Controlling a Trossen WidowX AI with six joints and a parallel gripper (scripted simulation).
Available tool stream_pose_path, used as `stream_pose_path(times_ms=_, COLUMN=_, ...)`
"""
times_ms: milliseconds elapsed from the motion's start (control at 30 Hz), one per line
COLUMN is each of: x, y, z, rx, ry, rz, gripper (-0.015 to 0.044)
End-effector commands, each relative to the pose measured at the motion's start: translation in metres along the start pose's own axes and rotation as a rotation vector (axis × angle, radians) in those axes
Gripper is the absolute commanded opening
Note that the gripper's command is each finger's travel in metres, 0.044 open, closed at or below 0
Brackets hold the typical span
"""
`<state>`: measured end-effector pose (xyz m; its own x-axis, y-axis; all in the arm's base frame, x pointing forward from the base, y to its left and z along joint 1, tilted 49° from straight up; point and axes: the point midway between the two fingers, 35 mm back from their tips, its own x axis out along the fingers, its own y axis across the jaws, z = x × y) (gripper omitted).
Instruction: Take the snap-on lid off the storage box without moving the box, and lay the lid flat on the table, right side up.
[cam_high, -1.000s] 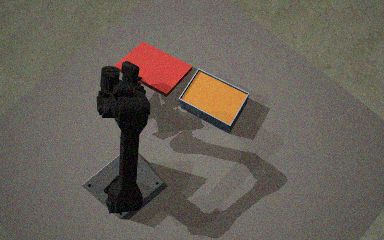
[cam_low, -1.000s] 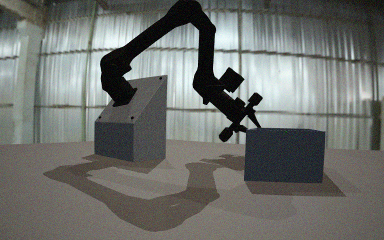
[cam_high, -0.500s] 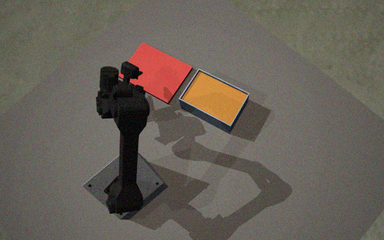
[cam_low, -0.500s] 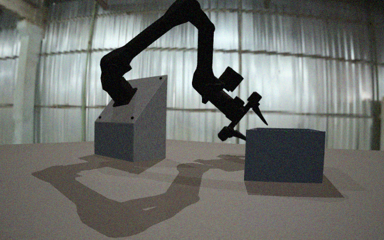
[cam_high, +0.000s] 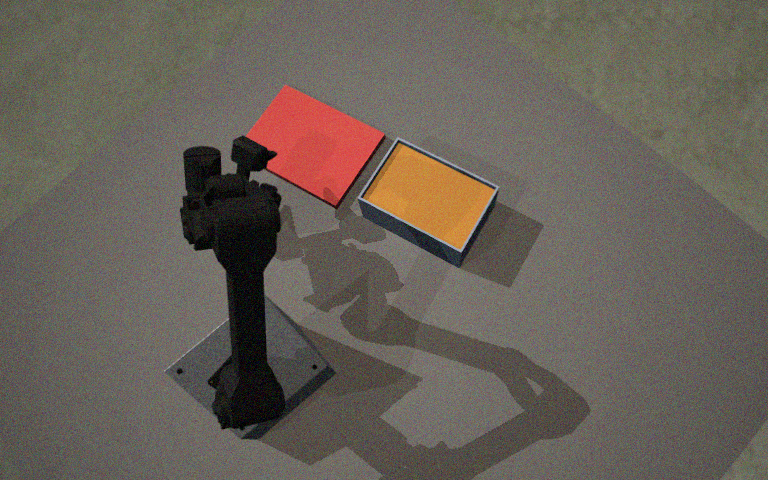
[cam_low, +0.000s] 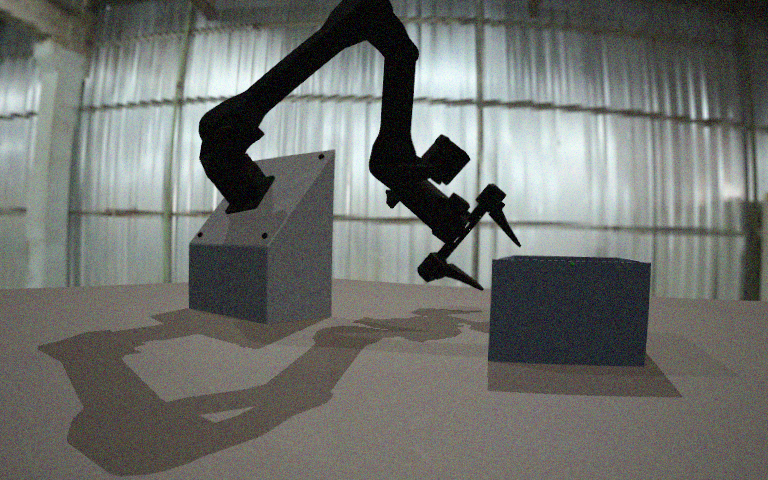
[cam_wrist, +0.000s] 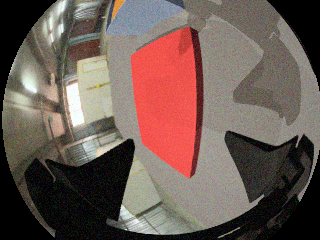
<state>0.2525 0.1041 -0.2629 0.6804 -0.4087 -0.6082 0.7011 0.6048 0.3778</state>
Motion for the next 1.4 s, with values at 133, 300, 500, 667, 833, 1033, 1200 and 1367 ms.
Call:
stream_pose_path(times_ms=133, x=-0.013, y=-0.012, z=0.001, rx=0.001, ry=-0.005, rz=-0.004, gripper=0.044)
stream_pose_path(times_ms=300, x=-0.021, y=-0.019, z=0.001, rx=0.001, ry=-0.004, rz=-0.004, gripper=0.044)
stream_pose_path(times_ms=500, x=-0.028, y=-0.024, z=0.0, rx=0.001, ry=-0.003, rz=-0.005, gripper=0.044)
stream_pose_path(times_ms=667, x=-0.033, y=-0.014, z=-0.002, rx=0.001, ry=-0.002, rz=-0.004, gripper=0.044)
stream_pose_path(times_ms=833, x=-0.042, y=-0.009, z=-0.002, rx=0.001, ry=-0.002, rz=-0.005, gripper=0.044)
stream_pose_path(times_ms=1033, x=-0.053, y=-0.004, z=-0.003, rx=0.002, ry=-0.001, rz=-0.005, gripper=0.044)
stream_pose_path(times_ms=1200, x=-0.062, y=0.001, z=-0.003, rx=0.002, ry=0.0, rz=-0.005, gripper=0.044)
stream_pose_path(times_ms=1367, x=-0.07, y=0.006, z=-0.003, rx=0.002, ry=0.001, rz=-0.006, gripper=0.044)
